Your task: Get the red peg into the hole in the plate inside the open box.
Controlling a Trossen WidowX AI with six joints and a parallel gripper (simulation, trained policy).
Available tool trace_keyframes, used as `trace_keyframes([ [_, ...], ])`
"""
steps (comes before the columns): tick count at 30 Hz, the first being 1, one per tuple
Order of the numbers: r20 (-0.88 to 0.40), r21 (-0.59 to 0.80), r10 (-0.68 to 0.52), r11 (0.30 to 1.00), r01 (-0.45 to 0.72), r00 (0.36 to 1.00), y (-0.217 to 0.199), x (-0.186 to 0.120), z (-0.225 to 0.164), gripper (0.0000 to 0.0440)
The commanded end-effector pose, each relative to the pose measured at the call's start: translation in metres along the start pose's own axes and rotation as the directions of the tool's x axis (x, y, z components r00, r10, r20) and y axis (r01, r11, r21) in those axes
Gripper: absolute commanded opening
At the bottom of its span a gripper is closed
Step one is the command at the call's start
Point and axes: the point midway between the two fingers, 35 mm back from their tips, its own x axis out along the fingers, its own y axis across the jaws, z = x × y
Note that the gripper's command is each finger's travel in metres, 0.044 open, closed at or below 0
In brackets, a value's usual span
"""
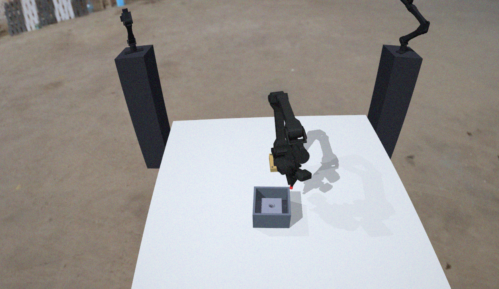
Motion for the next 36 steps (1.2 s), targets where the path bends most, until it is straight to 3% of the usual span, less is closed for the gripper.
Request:
trace_keyframes([
  [1, 0.026, 0.013, -0.005, 1.0, 0.004, 1.0, 0.002, 0.003, 0.014, 0.0],
  [18, 0.085, 0.106, -0.03, 0.994, 0.021, 0.996, -0.001, 0.029, 0.065, 0.0002],
  [36, 0.036, 0.148, -0.08, 0.986, 0.074, 0.996, -0.009, 0.065, 0.086, 0.0012],
])
